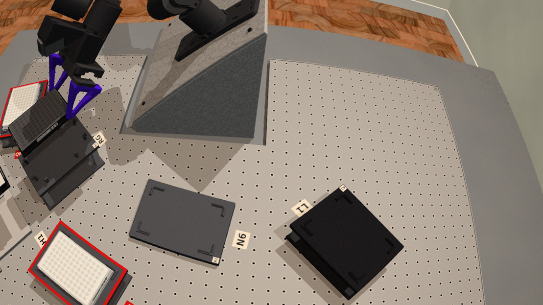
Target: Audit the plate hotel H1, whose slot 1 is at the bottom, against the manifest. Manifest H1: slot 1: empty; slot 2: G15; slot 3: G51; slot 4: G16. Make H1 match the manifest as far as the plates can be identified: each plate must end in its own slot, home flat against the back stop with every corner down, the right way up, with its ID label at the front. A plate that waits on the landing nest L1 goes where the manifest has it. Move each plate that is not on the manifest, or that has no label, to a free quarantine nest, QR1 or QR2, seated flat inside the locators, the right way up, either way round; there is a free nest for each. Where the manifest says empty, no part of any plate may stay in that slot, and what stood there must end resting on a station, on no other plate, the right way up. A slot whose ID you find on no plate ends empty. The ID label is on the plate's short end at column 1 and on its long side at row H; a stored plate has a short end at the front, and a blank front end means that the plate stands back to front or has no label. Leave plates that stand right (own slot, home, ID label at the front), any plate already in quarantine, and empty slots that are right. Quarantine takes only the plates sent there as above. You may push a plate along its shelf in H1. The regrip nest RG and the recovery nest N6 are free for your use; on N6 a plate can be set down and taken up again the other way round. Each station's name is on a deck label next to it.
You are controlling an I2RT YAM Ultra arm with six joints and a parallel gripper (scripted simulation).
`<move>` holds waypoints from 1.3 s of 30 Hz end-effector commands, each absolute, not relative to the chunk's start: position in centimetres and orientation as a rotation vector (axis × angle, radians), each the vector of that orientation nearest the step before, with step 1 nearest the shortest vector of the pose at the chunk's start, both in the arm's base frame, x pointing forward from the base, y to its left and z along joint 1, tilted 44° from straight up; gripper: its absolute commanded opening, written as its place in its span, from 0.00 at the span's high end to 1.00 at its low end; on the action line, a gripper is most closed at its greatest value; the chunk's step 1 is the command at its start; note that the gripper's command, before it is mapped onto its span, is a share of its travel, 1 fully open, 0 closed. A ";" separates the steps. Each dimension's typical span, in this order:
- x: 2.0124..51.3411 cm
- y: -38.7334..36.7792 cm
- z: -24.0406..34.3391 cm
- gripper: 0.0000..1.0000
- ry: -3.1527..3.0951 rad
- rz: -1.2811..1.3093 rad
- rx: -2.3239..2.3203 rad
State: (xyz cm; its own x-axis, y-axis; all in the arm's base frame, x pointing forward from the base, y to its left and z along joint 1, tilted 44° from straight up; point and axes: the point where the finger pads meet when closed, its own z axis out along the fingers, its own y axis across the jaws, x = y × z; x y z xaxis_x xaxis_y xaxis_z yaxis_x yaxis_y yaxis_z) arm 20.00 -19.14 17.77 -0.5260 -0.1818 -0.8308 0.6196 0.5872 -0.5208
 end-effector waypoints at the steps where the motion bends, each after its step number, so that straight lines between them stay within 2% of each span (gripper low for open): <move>1: 20.3 -19.0 18.2 0.14 1.849 -1.046 0.339; 39: 20.4 -20.2 16.9 0.14 1.849 -1.047 0.338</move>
